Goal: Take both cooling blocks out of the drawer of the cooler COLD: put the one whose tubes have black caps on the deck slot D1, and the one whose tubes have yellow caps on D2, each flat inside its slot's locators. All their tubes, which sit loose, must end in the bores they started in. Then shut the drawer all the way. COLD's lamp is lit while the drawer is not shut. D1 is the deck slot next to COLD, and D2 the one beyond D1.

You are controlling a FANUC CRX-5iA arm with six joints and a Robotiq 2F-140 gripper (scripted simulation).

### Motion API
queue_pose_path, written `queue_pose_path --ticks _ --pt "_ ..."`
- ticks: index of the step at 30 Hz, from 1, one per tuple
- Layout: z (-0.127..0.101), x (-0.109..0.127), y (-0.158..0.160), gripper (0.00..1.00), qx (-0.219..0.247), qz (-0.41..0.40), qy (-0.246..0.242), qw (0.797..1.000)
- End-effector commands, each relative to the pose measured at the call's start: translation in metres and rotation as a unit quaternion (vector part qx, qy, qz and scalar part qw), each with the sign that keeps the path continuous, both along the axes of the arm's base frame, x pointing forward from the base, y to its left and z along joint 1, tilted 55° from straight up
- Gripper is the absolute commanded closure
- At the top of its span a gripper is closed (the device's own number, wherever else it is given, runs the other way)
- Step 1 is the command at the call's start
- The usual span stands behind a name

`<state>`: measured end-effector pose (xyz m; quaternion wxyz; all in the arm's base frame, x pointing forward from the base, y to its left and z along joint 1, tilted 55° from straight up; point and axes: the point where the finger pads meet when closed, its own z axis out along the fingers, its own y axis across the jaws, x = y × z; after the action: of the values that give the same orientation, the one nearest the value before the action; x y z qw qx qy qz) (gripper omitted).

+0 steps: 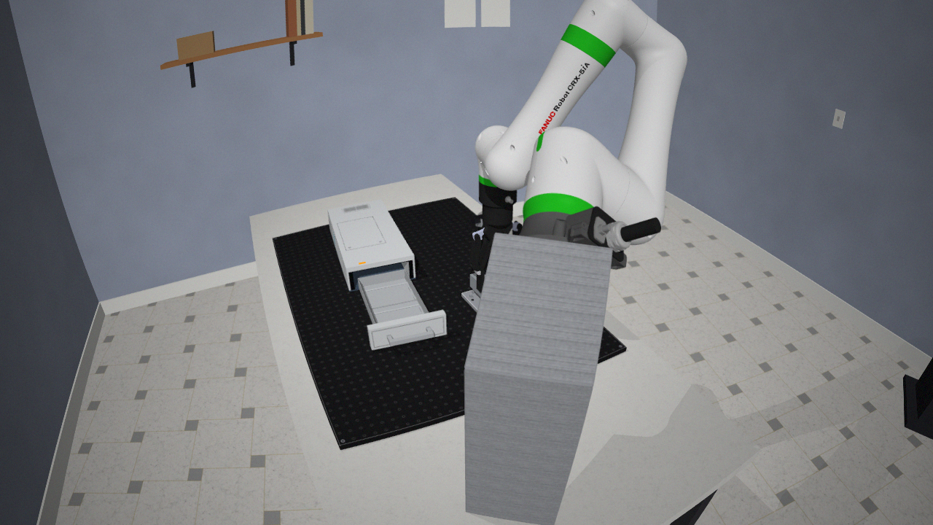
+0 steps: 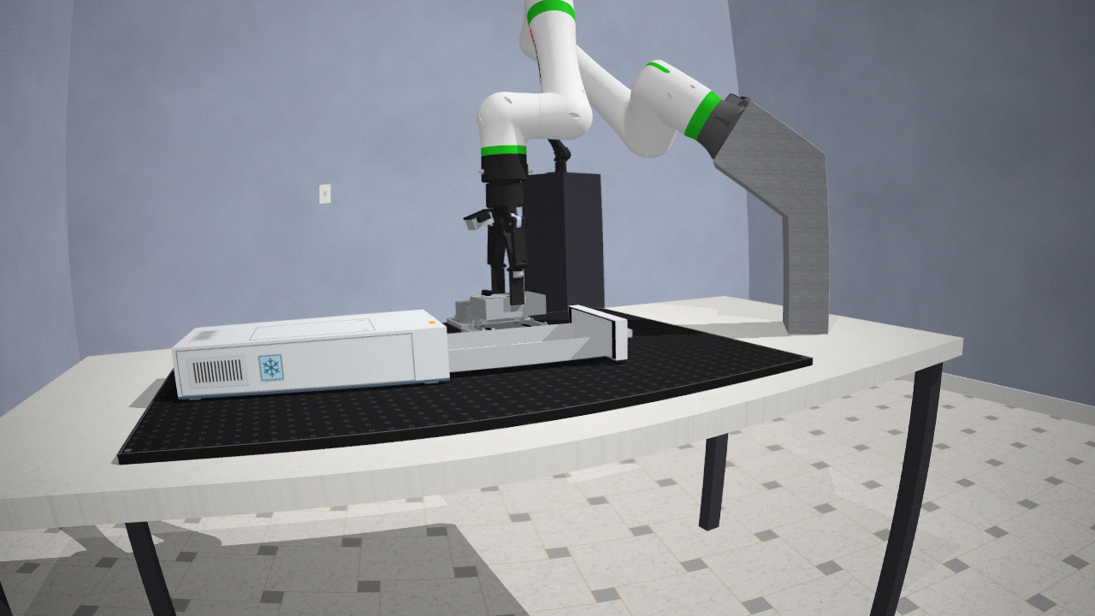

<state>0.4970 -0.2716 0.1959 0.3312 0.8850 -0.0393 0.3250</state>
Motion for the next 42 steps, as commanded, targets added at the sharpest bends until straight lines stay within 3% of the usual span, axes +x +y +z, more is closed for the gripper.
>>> queue_pose_path --ticks 1,42 --pt "0.0005 0.0004 0.0001 0.90 0.000 0.000 -0.001 1.000" --pt "-0.0025 0.0032 -0.0032 0.90 0.000 0.000 -0.001 1.000"
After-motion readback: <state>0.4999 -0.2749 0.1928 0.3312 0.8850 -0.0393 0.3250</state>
